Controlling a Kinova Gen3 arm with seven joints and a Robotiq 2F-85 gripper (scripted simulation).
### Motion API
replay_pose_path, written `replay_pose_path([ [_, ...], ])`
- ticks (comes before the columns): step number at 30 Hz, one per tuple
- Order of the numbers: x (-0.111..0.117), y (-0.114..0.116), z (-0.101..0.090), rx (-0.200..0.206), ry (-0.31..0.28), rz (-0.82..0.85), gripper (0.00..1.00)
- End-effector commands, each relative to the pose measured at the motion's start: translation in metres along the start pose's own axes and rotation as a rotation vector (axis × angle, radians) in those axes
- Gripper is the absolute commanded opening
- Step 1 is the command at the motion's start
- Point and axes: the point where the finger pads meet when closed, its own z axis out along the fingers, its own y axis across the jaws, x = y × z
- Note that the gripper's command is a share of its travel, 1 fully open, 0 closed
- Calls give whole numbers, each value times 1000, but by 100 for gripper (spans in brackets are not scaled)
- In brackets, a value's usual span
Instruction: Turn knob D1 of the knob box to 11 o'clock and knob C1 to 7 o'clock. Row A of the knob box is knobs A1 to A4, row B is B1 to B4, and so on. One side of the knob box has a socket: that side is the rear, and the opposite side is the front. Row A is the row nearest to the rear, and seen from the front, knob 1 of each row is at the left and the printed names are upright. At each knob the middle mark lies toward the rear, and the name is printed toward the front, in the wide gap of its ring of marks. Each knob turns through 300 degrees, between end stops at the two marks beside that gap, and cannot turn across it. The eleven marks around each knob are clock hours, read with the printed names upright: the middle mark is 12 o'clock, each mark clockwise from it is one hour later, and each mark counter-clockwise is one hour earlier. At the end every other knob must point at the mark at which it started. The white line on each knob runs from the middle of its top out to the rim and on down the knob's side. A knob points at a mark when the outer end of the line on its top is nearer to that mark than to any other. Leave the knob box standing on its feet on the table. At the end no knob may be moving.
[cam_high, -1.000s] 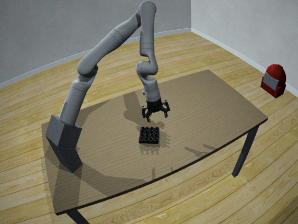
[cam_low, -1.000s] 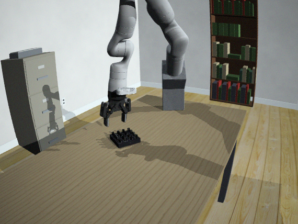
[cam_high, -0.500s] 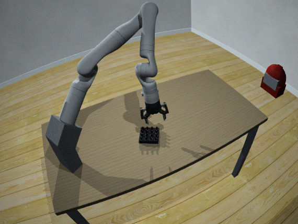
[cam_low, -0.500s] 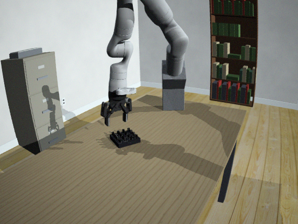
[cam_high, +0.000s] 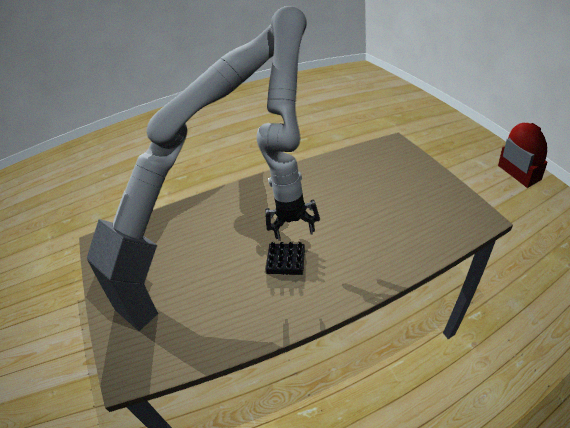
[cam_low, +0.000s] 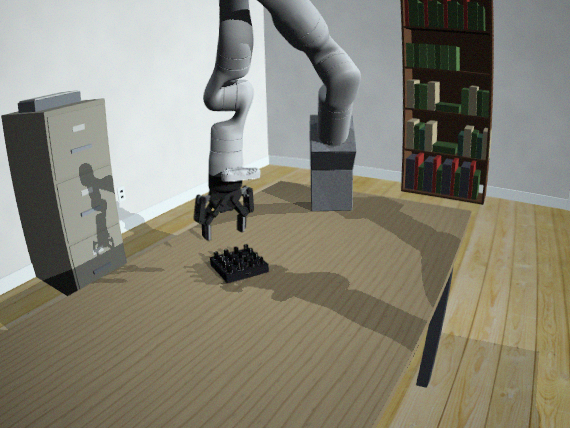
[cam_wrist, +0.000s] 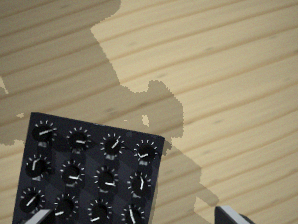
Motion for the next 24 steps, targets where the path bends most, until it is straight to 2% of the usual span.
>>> replay_pose_path([
  [1,-4,-4,1,7,-1,15,100],
  [24,-15,-19,6,31,11,69,100],
])
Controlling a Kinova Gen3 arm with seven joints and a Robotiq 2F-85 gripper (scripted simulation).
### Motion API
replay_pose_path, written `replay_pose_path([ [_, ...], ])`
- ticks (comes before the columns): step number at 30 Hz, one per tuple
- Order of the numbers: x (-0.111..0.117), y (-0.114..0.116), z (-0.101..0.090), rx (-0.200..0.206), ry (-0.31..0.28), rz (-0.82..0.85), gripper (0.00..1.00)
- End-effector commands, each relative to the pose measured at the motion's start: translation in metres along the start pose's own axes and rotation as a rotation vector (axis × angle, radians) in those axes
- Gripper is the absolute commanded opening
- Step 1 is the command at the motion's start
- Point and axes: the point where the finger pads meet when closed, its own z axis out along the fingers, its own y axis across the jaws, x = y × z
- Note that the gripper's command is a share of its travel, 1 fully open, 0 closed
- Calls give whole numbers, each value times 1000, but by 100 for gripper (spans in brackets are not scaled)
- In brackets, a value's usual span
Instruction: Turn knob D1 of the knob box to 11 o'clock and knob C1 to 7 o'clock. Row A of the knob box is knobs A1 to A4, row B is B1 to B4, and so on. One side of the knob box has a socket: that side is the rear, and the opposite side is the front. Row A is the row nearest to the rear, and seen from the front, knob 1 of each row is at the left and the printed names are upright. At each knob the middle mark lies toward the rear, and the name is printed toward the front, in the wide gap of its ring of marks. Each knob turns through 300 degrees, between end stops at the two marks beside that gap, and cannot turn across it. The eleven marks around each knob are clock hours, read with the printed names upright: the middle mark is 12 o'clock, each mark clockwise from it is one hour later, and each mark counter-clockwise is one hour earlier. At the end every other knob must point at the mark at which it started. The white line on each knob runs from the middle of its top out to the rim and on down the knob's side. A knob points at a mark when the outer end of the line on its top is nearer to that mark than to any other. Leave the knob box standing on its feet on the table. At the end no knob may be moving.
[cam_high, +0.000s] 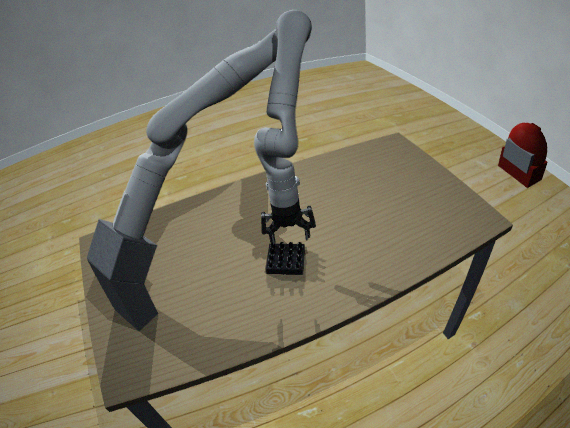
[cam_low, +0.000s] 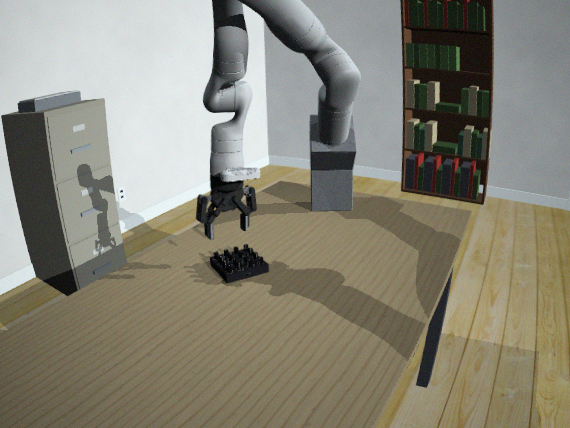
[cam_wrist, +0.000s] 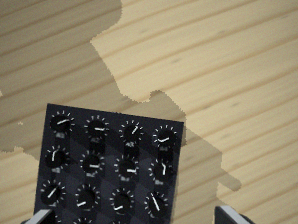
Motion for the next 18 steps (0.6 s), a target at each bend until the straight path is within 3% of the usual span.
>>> replay_pose_path([
  [1,-4,-3,1,5,-1,12,100],
  [18,-10,-10,4,17,5,39,100],
])
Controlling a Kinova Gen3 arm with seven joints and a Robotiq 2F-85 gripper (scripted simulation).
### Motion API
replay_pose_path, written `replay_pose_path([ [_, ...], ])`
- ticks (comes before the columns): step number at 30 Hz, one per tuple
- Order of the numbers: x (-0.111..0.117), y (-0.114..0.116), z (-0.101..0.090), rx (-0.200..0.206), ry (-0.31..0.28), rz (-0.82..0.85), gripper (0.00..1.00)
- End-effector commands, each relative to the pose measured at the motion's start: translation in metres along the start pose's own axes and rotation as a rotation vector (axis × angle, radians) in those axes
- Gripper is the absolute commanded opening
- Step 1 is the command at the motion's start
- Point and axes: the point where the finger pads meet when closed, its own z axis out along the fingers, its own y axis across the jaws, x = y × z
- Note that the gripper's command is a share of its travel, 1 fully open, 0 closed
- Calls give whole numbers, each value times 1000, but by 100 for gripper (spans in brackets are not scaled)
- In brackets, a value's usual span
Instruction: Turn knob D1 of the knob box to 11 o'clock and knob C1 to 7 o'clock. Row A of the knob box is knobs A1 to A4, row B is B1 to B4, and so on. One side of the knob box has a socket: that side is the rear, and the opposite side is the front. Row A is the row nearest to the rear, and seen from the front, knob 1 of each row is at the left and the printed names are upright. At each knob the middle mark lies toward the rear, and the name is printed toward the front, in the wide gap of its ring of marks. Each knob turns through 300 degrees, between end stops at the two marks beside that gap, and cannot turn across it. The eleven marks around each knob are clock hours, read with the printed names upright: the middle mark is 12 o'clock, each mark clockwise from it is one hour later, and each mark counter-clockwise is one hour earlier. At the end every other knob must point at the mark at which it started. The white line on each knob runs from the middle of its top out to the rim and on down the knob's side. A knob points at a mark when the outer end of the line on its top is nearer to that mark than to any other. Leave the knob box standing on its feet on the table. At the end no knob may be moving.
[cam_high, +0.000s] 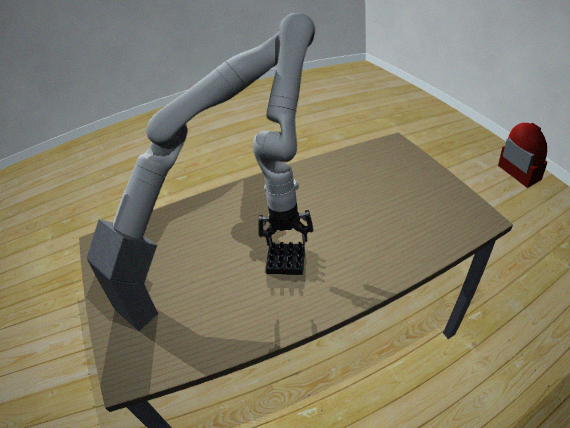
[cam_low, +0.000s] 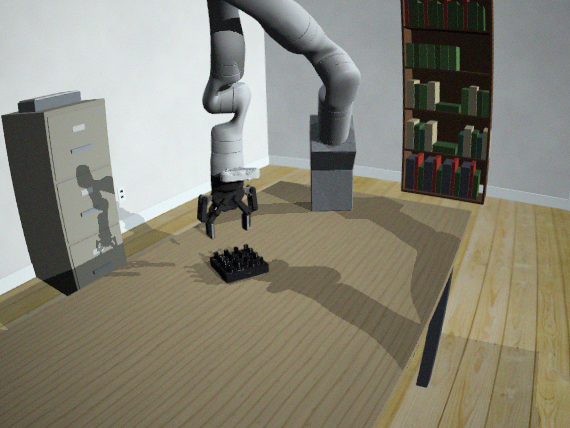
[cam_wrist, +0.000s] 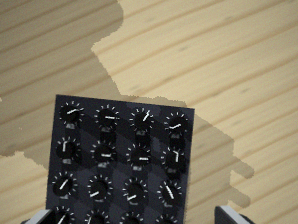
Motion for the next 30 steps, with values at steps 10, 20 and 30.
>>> replay_pose_path([
  [10,-4,-3,1,6,2,15,100],
  [20,-9,-9,3,15,6,36,100],
  [30,-12,-13,5,23,10,52,100],
])
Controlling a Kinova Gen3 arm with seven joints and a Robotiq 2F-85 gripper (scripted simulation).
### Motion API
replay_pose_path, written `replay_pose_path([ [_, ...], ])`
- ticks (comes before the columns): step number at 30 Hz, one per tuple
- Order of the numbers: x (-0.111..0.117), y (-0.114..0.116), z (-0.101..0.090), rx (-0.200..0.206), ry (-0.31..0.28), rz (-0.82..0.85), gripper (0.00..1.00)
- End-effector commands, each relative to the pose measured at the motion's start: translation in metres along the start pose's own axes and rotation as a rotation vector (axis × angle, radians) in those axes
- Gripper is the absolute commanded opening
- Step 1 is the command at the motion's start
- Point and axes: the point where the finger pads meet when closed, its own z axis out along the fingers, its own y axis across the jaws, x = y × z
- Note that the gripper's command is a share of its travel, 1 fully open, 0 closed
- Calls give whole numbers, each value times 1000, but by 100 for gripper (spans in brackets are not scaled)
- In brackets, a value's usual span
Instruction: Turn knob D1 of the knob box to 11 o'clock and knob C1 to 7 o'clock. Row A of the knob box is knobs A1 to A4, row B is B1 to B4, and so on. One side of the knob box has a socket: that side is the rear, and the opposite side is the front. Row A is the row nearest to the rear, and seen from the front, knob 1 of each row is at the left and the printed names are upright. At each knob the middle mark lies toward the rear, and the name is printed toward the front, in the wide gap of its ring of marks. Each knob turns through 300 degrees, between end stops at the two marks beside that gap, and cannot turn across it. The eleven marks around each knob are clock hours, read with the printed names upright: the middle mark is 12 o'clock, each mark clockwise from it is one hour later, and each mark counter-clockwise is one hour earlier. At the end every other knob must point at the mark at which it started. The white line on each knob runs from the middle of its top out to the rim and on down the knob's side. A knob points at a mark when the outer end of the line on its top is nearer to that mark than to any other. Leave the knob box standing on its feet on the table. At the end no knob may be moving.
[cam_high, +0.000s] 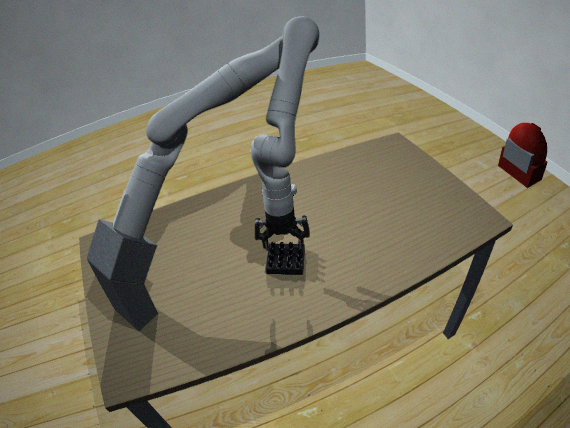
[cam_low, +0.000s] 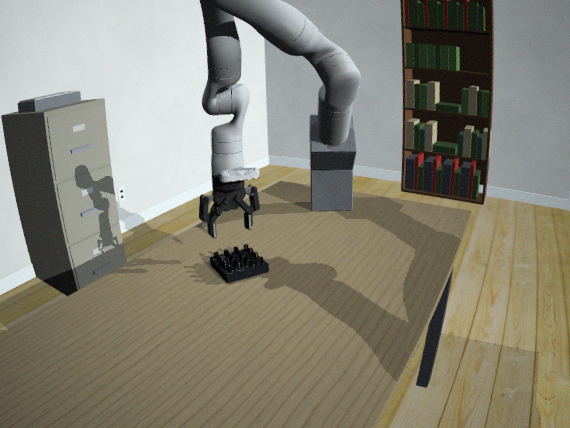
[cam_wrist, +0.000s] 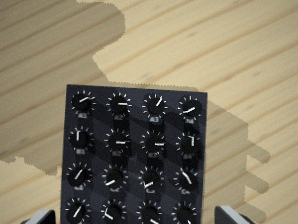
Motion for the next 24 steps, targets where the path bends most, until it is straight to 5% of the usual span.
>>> replay_pose_path([
  [1,-2,-1,0,2,-1,7,100],
  [24,-7,-7,3,12,5,30,100],
])
